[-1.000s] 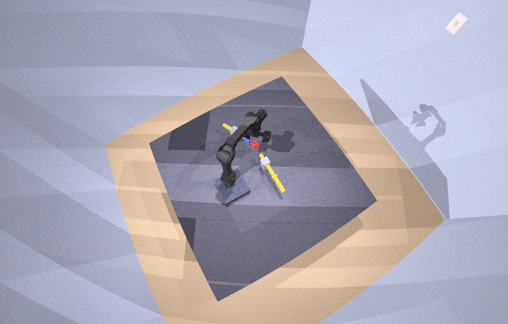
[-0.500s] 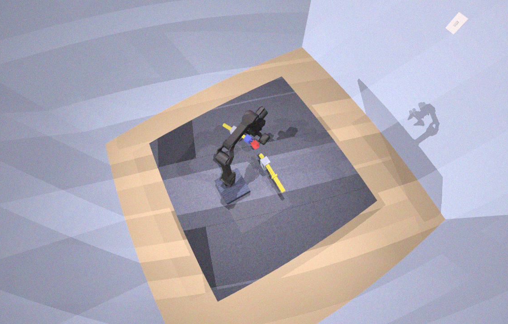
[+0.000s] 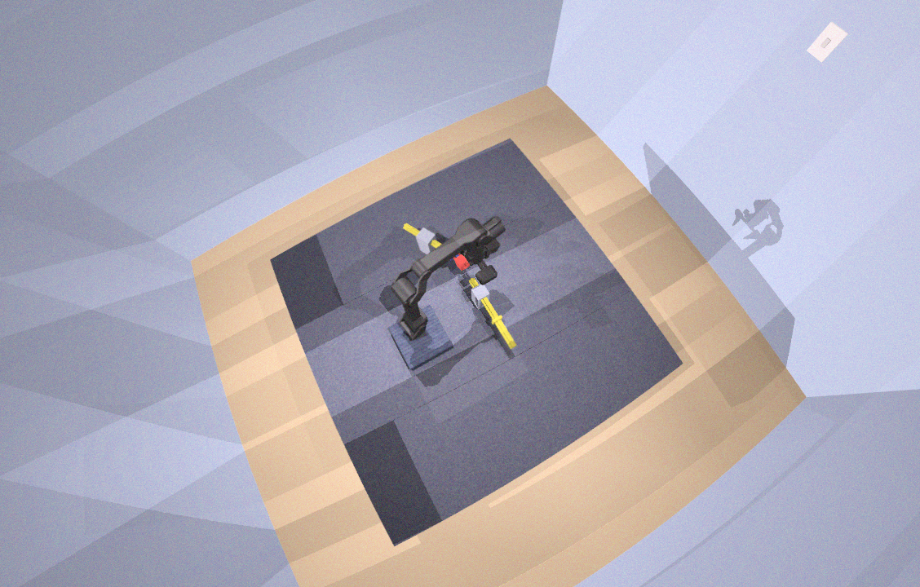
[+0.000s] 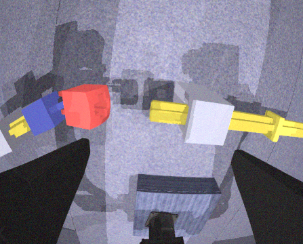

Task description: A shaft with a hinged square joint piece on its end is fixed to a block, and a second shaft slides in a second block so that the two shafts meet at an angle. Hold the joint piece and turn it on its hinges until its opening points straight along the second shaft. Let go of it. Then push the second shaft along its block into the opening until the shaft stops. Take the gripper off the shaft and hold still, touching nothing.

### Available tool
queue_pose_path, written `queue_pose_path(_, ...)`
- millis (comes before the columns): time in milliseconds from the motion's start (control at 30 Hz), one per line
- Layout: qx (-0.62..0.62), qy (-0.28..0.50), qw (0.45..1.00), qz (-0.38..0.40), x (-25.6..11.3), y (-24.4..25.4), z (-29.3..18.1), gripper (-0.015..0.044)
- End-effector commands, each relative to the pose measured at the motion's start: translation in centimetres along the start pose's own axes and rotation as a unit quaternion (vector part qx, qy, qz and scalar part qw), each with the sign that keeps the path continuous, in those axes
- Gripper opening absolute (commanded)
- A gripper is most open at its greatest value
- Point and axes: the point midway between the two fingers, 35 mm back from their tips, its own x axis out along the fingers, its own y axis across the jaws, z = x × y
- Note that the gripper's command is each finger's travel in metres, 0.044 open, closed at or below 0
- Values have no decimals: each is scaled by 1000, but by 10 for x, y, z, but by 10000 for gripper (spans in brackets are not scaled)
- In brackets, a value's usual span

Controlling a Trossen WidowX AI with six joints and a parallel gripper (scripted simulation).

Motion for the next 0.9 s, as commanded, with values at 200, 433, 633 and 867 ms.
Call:
queue_pose_path(200, 74, 3, 997, -4, 6, -2, -1, 440)
queue_pose_path(433, 169, 1, 985, -18, 9, -1, -1, 440)
queue_pose_path(633, 249, -4, 968, -29, 11, 0, -1, 440)
queue_pose_path(867, 340, -12, 939, -41, 14, 1, -1, 440)
